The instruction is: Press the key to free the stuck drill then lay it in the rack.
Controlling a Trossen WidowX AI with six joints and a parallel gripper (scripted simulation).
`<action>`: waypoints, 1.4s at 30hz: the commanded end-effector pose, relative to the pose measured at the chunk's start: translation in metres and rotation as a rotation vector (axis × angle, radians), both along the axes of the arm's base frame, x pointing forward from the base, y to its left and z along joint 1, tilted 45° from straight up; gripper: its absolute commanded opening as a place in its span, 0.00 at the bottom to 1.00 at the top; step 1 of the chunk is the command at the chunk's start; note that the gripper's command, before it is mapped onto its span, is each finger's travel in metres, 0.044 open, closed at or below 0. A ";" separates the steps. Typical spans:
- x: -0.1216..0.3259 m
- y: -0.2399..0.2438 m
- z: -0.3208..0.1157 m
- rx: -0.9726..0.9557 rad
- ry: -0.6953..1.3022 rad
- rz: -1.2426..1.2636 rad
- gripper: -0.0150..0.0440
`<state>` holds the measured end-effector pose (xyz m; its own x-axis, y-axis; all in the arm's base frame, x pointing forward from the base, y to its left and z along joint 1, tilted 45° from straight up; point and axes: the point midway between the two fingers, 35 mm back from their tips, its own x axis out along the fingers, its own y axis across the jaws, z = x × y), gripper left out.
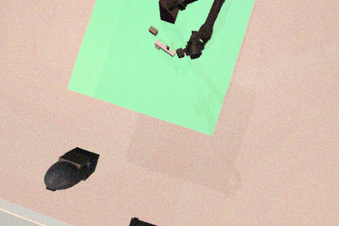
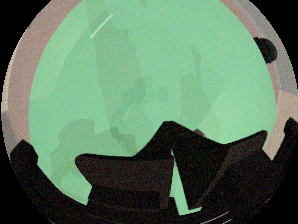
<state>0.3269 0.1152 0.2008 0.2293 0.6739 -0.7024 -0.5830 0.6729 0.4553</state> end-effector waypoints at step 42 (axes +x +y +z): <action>-0.025 -0.104 -0.126 0.164 0.781 -0.610 0.25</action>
